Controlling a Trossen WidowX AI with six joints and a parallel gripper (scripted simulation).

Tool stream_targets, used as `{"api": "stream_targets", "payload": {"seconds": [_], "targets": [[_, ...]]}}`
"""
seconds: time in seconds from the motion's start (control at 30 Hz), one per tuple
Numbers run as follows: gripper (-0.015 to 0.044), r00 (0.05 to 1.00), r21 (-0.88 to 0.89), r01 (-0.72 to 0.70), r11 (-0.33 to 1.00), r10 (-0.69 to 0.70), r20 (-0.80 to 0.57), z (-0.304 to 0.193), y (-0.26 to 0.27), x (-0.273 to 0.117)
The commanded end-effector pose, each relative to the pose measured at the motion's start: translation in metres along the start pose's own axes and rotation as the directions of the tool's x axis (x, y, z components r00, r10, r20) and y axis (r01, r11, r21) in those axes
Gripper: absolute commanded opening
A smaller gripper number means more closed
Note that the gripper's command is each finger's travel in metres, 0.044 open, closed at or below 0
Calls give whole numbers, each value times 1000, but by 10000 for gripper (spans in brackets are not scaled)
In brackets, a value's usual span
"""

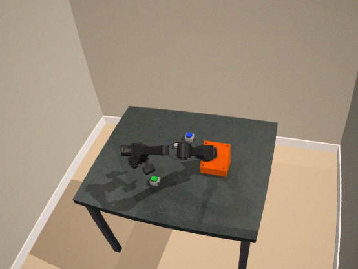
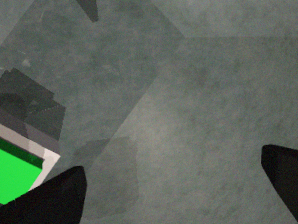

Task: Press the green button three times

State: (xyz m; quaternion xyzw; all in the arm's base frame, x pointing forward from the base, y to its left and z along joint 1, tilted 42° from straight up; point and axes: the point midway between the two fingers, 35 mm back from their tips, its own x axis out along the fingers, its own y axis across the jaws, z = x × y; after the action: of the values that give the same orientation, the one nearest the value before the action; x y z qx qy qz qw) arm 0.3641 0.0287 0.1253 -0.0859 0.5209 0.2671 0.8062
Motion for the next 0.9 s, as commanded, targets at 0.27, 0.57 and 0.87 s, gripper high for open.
{"api": "stream_targets", "payload": {"seconds": [0.27,0.57,0.87], "targets": [[400,928,703,-306,642,367,69,-20,52,-57],[400,928,703,-306,642,367,69,-20,52,-57],[164,927,702,-309,641,369,71,-15,75,0]]}}
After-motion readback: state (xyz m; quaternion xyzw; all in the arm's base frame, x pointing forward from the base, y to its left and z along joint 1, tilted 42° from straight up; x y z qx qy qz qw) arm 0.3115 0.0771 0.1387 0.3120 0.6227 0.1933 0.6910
